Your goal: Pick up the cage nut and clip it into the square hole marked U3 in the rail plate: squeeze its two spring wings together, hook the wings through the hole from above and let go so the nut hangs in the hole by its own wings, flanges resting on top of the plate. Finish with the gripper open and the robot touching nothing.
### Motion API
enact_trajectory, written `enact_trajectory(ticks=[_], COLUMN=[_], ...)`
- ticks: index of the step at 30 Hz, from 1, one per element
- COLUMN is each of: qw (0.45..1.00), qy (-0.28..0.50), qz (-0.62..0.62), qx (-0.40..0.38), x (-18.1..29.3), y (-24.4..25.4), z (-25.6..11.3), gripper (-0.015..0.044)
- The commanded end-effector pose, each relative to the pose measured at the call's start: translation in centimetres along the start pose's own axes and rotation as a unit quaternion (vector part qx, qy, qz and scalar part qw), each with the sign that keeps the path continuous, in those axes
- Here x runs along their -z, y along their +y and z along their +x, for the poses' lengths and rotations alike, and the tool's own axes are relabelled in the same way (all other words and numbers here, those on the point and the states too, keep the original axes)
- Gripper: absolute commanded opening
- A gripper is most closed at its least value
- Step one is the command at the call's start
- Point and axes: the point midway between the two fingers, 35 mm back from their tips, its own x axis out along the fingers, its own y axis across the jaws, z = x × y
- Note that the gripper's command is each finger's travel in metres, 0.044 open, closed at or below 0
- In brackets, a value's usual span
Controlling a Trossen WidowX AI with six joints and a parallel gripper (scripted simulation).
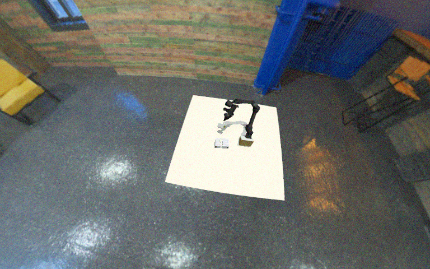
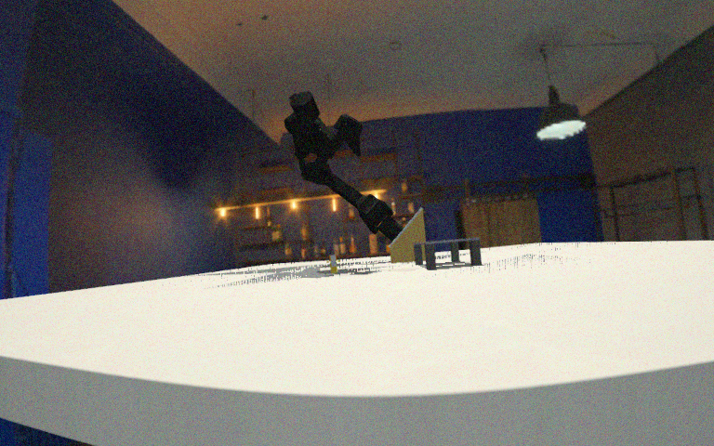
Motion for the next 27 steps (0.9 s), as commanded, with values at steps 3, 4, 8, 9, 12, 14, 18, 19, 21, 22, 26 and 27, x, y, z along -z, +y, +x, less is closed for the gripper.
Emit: enact_trajectory(ticks=[3, 4, 8, 9, 12, 14, 18, 19, 21, 22, 26, 27], qw=[0.930, 0.914, 0.878, 0.878, 0.878, 0.878, 0.878, 0.878, 0.878, 0.878, 0.878, 0.878], qy=[-0.028, -0.040, -0.069, -0.069, -0.069, -0.069, -0.069, -0.069, -0.069, -0.069, -0.069, -0.069], qz=[0.274, 0.300, 0.349, 0.349, 0.349, 0.349, 0.349, 0.349, 0.349, 0.349, 0.349, 0.349], qx=[0.246, 0.272, 0.321, 0.321, 0.321, 0.321, 0.321, 0.321, 0.321, 0.321, 0.321, 0.321], x=[-0.8, -0.8, -0.8, -0.8, -0.8, -0.8, -0.8, -0.8, -0.8, -0.8, -0.8, -0.8], y=[-7.1, -8.0, -9.7, -9.7, -9.7, -9.7, -9.7, -9.7, -9.7, -9.7, -9.7, -9.7], z=[6.7, 7.3, 8.5, 8.5, 8.5, 8.5, 8.5, 8.5, 8.5, 8.5, 8.5, 8.5], gripper=[0.0440, 0.0440, 0.0440, 0.0440, 0.0440, 0.0440, 0.0387, 0.0361, 0.0309, 0.0282, 0.0177, 0.0151])
